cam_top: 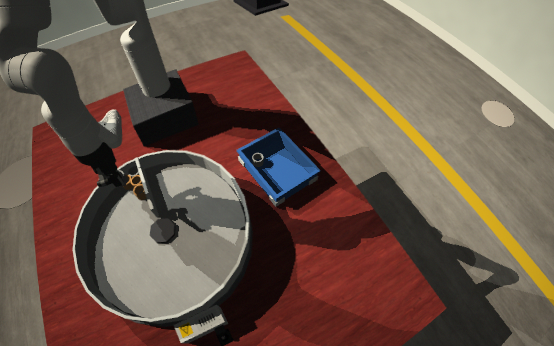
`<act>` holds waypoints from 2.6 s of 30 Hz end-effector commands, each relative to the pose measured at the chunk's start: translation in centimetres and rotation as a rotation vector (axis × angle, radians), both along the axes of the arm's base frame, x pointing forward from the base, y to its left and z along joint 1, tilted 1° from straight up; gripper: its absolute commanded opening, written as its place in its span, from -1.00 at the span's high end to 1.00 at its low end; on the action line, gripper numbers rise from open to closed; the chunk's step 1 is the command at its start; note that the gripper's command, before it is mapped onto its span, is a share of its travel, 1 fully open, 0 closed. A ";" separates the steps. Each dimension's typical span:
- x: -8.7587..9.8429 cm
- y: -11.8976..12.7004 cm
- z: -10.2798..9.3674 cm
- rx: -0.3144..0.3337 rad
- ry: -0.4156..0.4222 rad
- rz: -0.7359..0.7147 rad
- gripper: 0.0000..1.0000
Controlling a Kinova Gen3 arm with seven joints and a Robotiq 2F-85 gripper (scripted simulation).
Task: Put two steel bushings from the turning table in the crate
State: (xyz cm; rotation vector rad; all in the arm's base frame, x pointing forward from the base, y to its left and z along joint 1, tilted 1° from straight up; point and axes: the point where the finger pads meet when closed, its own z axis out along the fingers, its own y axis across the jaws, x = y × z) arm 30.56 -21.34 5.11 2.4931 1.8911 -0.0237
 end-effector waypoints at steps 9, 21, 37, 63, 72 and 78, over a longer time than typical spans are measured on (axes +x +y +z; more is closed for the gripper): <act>0.3 0.1 0.8 -0.003 -0.007 0.004 1.00; 0.3 0.1 2.6 -0.004 -0.007 0.004 1.00; 2.7 5.1 2.3 -0.003 -0.007 0.003 1.00; 7.2 14.0 2.3 0.001 -0.011 -0.001 1.00; 7.7 14.9 2.3 0.001 -0.011 -0.001 1.00; 8.7 16.8 2.3 0.003 -0.016 -0.004 1.00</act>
